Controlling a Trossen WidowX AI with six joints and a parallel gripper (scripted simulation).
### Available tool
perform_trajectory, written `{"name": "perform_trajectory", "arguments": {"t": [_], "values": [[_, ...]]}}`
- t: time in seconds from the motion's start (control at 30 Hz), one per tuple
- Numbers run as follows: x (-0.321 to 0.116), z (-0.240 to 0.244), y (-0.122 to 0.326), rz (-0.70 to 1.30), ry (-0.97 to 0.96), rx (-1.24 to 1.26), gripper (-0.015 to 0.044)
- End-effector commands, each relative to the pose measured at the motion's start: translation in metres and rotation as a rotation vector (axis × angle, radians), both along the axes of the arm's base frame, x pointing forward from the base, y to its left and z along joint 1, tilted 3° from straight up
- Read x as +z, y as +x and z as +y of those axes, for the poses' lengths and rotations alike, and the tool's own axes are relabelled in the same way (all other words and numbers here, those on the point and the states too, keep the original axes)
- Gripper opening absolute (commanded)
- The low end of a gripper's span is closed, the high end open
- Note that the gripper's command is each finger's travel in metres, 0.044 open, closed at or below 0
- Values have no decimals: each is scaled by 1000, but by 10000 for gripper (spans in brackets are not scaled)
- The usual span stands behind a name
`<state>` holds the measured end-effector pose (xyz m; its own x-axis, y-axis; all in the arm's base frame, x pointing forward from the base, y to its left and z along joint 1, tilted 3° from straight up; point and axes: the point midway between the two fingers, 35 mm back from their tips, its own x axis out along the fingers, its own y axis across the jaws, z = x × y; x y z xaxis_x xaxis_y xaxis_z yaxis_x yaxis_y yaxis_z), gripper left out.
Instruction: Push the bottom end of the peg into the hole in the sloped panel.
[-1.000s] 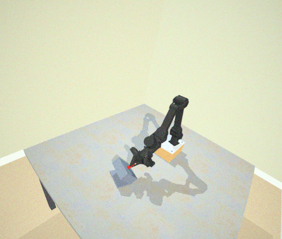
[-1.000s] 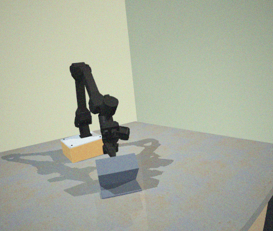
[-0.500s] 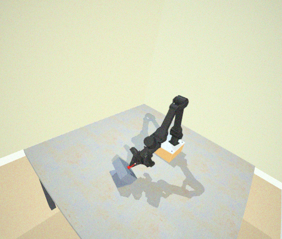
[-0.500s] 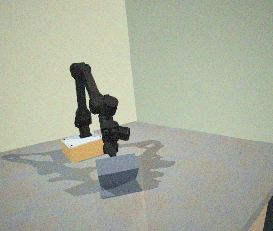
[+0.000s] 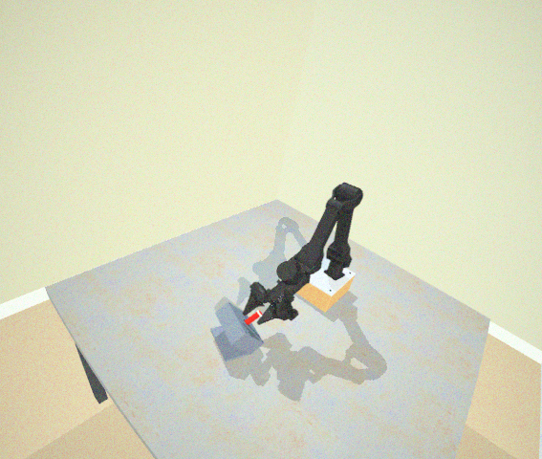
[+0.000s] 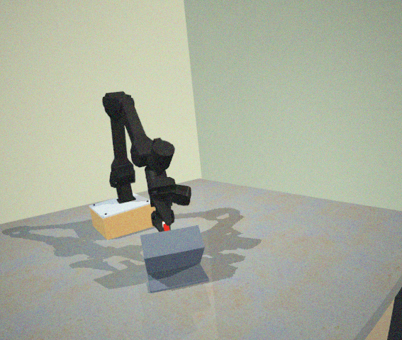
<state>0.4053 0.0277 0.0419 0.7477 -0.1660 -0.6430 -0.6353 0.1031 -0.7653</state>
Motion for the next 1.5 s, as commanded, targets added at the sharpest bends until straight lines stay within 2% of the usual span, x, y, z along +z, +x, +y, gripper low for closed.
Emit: {"name": "perform_trajectory", "arguments": {"t": [0.0,1.47], "values": [[2,0,-3,2,0,-3,440],[39,13,-35,0,2,2,440]]}}
